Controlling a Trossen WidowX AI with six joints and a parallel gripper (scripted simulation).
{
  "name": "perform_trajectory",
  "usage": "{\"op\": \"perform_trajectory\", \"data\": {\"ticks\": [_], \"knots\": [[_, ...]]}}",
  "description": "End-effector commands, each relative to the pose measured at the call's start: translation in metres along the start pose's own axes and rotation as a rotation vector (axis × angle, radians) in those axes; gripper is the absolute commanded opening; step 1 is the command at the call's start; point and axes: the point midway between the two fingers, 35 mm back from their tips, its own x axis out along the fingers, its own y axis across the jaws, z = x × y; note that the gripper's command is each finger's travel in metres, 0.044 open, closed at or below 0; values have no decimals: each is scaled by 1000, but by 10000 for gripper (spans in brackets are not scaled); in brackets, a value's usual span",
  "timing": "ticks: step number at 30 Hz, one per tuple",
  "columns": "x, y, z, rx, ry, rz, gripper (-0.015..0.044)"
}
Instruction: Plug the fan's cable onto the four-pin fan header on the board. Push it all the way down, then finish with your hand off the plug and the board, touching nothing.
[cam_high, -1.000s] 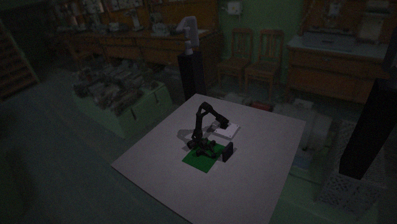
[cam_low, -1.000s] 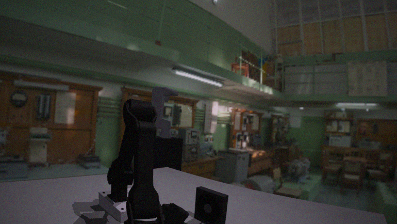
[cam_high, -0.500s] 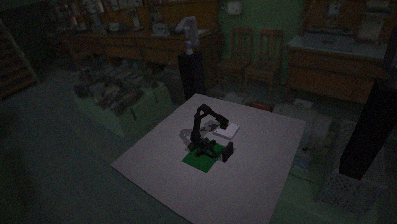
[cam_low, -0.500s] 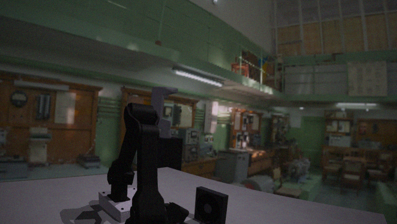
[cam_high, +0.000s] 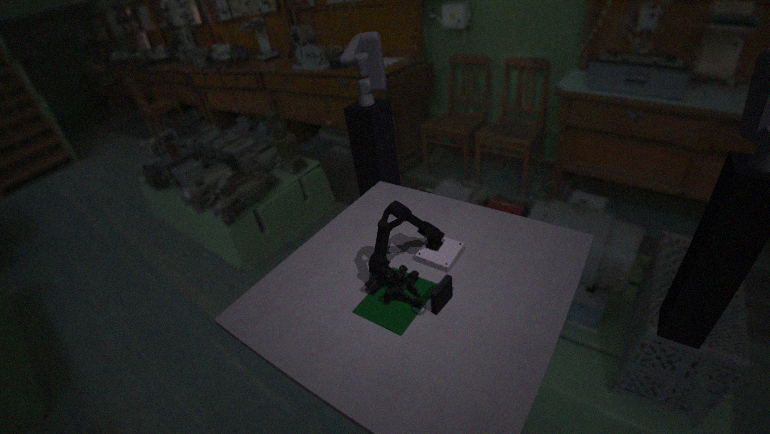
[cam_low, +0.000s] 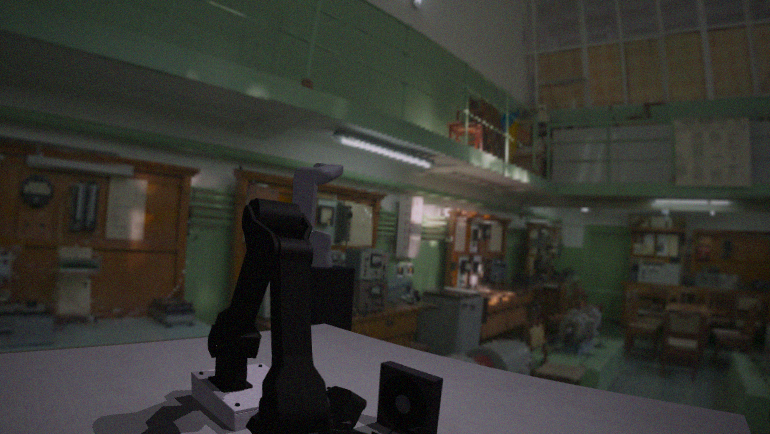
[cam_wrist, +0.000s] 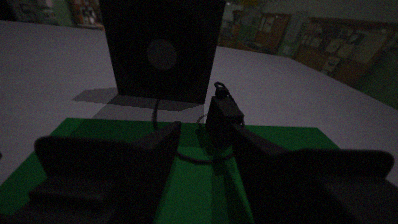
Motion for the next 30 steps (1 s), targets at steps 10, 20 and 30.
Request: {"op": "perform_trajectory", "data": {"ticks": [10,20,30], "knots": [[-69,-7,13,194,-26,-139,205],[-69,-7,14,194,-27,-139,205],[-88,-9,33,190,-62,-140,205]]}}
